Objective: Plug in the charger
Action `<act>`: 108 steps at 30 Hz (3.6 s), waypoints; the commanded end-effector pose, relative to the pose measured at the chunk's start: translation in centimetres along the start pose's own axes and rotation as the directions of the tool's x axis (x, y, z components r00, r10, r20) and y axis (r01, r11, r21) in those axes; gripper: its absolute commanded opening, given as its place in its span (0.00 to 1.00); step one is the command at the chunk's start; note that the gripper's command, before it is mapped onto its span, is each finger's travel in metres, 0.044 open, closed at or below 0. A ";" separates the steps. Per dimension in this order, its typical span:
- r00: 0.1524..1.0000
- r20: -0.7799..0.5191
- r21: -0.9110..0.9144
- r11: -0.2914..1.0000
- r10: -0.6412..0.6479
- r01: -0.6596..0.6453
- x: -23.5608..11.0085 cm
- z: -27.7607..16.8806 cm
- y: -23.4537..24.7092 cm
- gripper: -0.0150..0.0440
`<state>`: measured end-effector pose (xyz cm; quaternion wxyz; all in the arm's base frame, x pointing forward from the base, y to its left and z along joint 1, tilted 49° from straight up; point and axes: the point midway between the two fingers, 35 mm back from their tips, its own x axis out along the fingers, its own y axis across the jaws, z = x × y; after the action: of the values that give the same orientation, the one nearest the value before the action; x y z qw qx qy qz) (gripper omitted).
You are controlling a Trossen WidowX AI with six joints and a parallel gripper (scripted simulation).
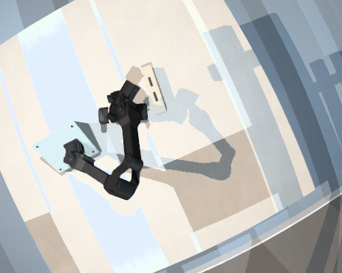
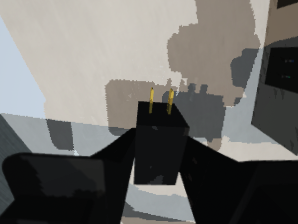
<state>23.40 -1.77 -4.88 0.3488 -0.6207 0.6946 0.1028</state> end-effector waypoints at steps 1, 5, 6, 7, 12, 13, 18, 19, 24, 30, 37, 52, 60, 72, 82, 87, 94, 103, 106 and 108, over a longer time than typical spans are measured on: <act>1.000 0.007 0.008 1.000 -0.005 0.005 -1.6 0.0 -0.1 0.25; 1.000 0.004 0.006 1.000 -0.005 0.005 -2.9 -0.4 0.1 0.25; 1.000 0.003 0.006 1.000 -0.005 0.005 -2.9 -0.4 0.1 0.25; 1.000 0.004 0.009 1.000 -0.005 0.004 -2.9 -0.4 0.1 0.25; 1.000 0.006 0.058 0.998 -0.002 0.002 -2.8 0.0 0.1 0.25; 1.000 0.006 0.073 0.997 -0.001 0.001 -2.8 0.1 0.1 0.25; 1.000 0.010 0.148 0.989 0.002 -0.004 -2.6 0.7 0.0 0.25; 1.000 0.010 0.163 0.987 0.003 -0.005 -2.6 0.8 0.0 0.25; 1.000 0.014 0.236 0.972 0.007 -0.010 -2.4 1.4 0.0 0.25; 1.000 0.018 0.323 0.946 0.011 -0.016 -2.2 2.1 -0.1 0.25; 1.000 0.022 0.421 0.907 0.016 -0.024 -1.9 2.9 -0.1 0.25; 0.999 0.032 0.614 0.789 0.027 -0.041 -1.3 4.7 0.0 0.25; 0.999 0.037 0.704 0.709 0.032 -0.049 -0.9 5.6 0.0 0.25; 0.998 0.045 0.820 0.570 0.041 -0.061 -0.3 7.1 0.1 0.25; 0.997 0.052 0.896 0.439 0.048 -0.068 0.3 8.3 0.3 0.25; 0.997 0.056 0.926 0.370 0.052 -0.071 0.6 8.8 0.4 0.25; 0.997 0.058 0.947 0.312 0.055 -0.073 0.8 9.4 0.4 0.25; 0.997 0.060 0.953 0.295 0.055 -0.073 0.8 9.7 -0.6 0.25; 0.997 0.060 0.954 0.289 0.056 -0.073 0.8 9.9 -1.0 0.25; 0.997 0.060 0.956 0.285 0.056 -0.074 0.8 9.9 -1.2 0.25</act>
<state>27.65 3.10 -12.33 0.6494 -0.2638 0.6429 -0.3089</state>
